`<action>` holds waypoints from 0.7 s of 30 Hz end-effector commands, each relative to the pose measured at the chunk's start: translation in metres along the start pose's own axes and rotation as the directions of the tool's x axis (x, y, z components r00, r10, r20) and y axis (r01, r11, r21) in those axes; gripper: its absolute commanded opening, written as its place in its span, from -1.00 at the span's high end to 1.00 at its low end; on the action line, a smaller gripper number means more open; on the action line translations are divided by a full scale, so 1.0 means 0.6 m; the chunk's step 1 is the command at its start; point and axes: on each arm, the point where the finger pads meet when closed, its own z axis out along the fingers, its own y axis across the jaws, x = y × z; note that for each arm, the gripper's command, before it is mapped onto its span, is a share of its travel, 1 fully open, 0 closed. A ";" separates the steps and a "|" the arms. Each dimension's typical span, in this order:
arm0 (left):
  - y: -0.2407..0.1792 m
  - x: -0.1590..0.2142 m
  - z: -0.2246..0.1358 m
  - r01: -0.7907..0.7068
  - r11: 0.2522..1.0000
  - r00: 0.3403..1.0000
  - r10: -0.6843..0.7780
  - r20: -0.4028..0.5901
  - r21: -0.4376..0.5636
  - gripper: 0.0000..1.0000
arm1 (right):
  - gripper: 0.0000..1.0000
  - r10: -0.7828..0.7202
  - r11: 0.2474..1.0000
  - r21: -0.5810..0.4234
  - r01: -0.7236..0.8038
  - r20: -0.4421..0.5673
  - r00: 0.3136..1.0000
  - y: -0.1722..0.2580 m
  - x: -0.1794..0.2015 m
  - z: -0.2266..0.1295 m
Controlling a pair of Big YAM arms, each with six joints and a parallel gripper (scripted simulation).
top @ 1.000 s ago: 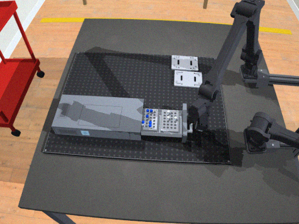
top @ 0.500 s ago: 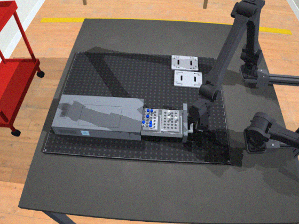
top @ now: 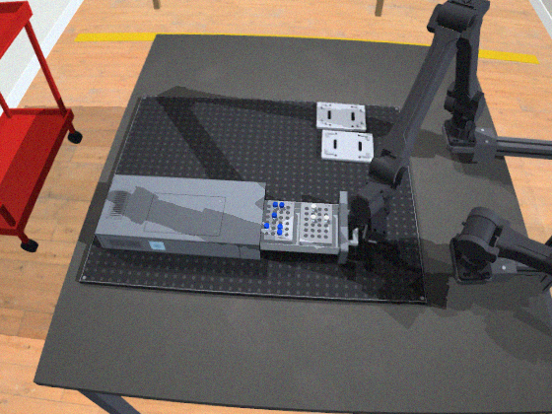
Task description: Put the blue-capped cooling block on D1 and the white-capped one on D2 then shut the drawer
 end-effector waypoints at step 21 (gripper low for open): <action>-0.004 0.038 0.013 -0.008 1.000 0.999 0.008 -0.034 0.001 1.00 | 1.00 -0.006 1.000 -0.011 0.006 0.011 1.000 0.041 -0.014 0.000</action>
